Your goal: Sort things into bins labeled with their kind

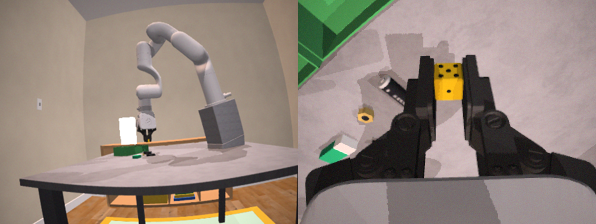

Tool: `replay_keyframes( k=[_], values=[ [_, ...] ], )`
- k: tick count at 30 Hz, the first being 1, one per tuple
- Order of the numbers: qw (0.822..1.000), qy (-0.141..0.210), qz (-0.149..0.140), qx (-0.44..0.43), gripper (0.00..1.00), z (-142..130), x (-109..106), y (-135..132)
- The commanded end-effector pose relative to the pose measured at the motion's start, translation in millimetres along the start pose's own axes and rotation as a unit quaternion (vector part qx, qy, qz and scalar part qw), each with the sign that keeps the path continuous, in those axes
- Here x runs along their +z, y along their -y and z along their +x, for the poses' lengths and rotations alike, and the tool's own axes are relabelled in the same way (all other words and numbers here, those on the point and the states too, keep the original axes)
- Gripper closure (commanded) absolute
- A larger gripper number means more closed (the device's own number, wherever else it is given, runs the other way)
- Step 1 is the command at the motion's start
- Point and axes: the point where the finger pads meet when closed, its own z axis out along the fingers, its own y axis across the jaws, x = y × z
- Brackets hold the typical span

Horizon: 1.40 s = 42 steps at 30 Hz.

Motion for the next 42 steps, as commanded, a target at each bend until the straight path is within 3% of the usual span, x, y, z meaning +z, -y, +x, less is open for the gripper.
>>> replay_keyframes(
  k=[1,9,12,15,24,26,42],
  values=[
    [1.0,-0.001,0.0,0.0,1.0,1.4,-1.1,0.6],
    [1.0,-0.001,0.0,0.0,1.0,1.2,-7.7,0.5],
    [1.0,-0.001,0.0,0.0,1.0,17.7,-7.7,0.8],
    [0.997,-0.001,0.0,0.075,1.0,35.8,-7.8,1.2],
    [0.983,-0.009,0.01,0.182,1.0,90.0,-8.1,2.2],
    [0.983,-0.009,0.01,0.182,1.0,90.0,-8.1,2.2],
    [0.926,-0.01,0.018,0.377,1.0,98.9,-8.1,2.0]
  ],
)
